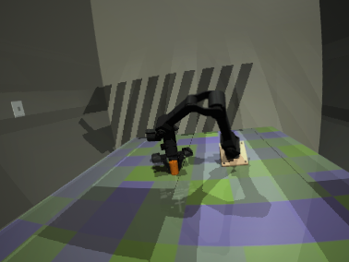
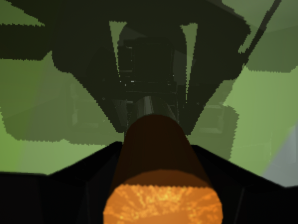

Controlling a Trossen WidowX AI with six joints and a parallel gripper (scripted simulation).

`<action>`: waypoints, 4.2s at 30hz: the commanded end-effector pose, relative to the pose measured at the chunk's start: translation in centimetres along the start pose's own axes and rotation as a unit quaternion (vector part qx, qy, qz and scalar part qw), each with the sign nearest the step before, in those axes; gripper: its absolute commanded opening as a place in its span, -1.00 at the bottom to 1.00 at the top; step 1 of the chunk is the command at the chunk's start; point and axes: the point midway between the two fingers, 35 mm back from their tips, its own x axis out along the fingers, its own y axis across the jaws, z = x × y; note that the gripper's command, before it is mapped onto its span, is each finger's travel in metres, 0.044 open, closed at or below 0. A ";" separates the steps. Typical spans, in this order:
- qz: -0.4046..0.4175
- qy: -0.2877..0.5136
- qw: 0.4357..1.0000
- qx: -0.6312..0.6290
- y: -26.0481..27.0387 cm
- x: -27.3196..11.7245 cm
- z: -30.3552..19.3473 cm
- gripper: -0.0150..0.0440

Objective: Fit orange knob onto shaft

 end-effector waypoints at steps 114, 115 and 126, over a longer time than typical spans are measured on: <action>0.003 0.000 1.000 0.002 0.0 -0.2 0.2 -0.38; 0.003 0.000 1.000 0.003 0.1 -0.5 0.2 -0.47; 0.004 -0.005 1.000 0.009 0.6 -3.9 0.7 -0.49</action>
